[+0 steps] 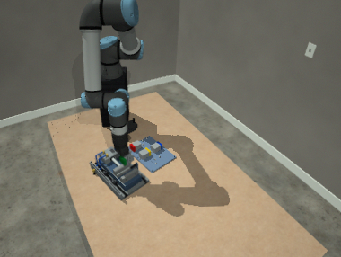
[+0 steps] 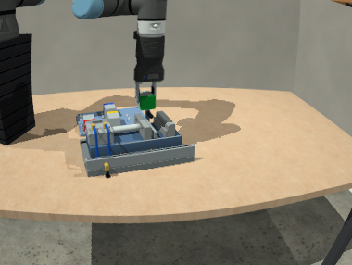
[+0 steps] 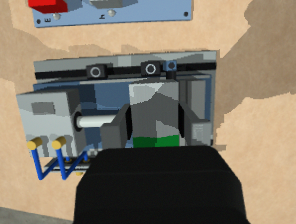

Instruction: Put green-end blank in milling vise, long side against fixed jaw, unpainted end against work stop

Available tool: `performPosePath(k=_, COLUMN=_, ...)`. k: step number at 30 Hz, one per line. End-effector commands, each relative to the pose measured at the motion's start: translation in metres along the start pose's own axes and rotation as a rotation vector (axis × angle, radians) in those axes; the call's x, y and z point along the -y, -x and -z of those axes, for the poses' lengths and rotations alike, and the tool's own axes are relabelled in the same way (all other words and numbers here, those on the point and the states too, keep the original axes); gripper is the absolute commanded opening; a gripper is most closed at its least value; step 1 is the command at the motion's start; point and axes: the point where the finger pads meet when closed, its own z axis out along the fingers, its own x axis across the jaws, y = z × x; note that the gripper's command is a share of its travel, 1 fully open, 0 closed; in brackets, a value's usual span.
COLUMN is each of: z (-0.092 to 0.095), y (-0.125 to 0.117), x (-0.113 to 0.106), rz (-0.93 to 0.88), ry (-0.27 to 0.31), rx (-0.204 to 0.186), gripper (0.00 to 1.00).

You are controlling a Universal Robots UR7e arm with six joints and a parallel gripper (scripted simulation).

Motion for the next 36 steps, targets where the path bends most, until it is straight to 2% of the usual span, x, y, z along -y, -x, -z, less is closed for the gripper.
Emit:
performPosePath(k=1, z=0.0, y=-0.002, x=-0.003, rz=0.0, ry=0.0, rx=0.0, gripper=0.0)
performPosePath(k=6, z=-0.002, y=-0.029, x=-0.049, rz=0.0, ry=0.0, rx=-0.001, gripper=0.0)
performPosePath(k=36, z=-0.001, y=-0.024, x=-0.041, rz=0.0, ry=0.001, rx=-0.001, gripper=0.0)
